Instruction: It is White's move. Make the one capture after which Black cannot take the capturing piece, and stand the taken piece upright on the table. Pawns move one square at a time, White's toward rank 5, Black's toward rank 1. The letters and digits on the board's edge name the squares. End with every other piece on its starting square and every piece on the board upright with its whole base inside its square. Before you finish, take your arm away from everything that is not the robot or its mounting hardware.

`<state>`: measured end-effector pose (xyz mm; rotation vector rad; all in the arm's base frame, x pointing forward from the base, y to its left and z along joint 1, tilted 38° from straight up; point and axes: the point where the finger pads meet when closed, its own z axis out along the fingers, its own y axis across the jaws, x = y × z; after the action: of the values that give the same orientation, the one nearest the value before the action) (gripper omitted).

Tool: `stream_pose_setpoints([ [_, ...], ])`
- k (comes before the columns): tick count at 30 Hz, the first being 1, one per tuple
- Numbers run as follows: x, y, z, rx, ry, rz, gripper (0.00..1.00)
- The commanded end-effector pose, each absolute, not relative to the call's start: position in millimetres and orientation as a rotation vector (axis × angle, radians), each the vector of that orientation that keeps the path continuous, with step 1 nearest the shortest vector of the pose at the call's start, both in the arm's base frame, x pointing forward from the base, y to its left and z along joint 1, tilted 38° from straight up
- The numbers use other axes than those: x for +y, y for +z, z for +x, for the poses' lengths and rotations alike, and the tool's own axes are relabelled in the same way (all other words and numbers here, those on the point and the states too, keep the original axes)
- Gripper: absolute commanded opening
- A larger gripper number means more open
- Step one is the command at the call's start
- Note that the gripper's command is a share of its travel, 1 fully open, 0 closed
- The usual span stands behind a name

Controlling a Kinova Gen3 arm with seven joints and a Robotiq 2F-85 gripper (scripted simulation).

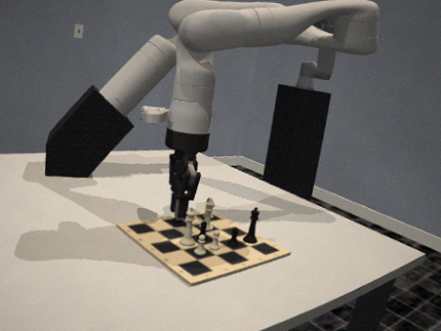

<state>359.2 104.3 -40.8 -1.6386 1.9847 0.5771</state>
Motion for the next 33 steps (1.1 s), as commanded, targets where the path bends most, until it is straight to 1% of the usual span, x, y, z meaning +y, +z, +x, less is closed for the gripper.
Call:
stream_pose_setpoints([
  [1, 105.9, -44.3, 357.5, 1.987, 0.582, -1.643, 0.34],
  [33, 108.4, -47.5, 357.9, 1.987, 0.582, -1.643, 0.34],
])
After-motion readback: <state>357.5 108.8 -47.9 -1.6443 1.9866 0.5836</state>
